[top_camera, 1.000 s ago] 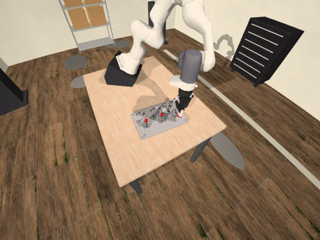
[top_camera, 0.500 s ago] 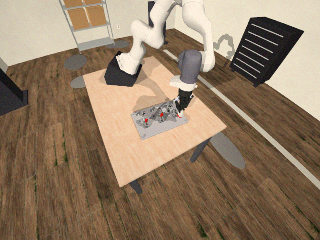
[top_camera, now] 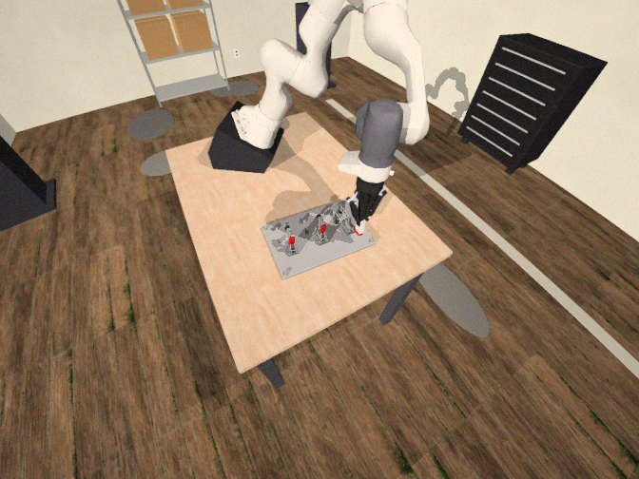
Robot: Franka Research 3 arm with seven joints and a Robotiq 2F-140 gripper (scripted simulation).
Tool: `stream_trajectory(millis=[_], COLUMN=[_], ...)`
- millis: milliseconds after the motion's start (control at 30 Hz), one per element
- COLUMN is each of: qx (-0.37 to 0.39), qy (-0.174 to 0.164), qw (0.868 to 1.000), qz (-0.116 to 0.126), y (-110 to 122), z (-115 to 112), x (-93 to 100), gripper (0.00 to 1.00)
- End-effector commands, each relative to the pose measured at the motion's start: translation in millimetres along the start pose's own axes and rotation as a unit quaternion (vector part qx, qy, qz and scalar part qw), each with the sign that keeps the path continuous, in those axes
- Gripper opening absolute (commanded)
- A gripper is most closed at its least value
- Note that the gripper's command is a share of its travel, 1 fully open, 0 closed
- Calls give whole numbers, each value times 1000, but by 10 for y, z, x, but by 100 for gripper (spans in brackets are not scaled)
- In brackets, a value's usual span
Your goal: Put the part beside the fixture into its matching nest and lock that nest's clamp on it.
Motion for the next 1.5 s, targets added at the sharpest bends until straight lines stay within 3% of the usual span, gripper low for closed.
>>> stream_trajectory(millis=[0, 1467], qx=[0, 0], qy=[0, 0], qw=[1000, 1000], qz=[-1, -1], y=[14, 14], z=[4, 5], x=[-24, -64], gripper=[0, 0])
Point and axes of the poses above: the point where the finger pads meet when closed, its own x axis back along the fingers, its own y axis across the jaws, z = x × y, the point moved 4 cm from there along x, back along the fingers, and after that the axes turned 9 degrees about x, right-handed, at the moved point
